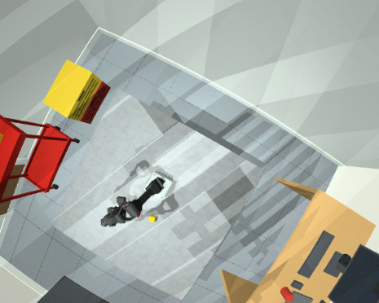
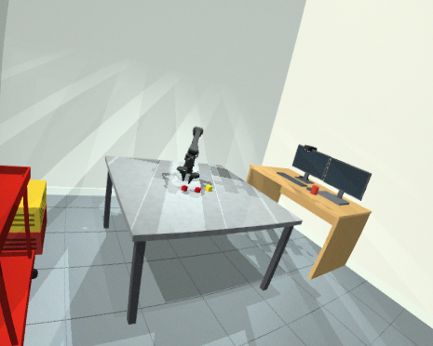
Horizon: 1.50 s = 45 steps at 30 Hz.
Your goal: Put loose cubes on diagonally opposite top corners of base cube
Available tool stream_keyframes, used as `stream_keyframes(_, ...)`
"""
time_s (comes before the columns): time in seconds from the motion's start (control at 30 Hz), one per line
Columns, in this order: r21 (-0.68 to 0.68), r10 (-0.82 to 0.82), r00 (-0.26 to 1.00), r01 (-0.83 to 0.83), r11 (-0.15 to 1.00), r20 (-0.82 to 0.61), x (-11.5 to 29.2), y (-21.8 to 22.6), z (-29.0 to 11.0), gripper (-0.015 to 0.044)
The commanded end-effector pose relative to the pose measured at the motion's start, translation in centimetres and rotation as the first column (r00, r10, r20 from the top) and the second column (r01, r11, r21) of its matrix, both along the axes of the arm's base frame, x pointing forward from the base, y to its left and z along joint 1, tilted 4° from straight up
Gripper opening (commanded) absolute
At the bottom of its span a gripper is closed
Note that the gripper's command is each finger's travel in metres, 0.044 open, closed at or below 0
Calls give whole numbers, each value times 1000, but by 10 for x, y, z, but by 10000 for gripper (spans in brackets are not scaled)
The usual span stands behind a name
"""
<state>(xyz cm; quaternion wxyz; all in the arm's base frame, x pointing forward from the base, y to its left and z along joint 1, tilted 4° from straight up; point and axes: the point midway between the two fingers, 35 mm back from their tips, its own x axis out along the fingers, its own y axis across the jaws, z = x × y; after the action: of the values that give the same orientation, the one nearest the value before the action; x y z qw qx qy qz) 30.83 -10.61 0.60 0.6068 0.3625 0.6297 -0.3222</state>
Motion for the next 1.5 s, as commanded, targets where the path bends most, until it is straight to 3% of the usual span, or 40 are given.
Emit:
stream_keyframes(0.0, -9, 0, 1000, 0, 1000, 14, 2, 0, -9, 265)
stream_keyframes(0.93, -8, 0, 1000, 0, 1000, 13, 2, 2, -49, 265)
stream_keyframes(1.13, -8, 0, 1000, 0, 1000, 13, 2, 2, -49, 107)
stream_keyframes(1.47, -8, 0, 1000, 0, 1000, 14, 5, 0, -32, 105)
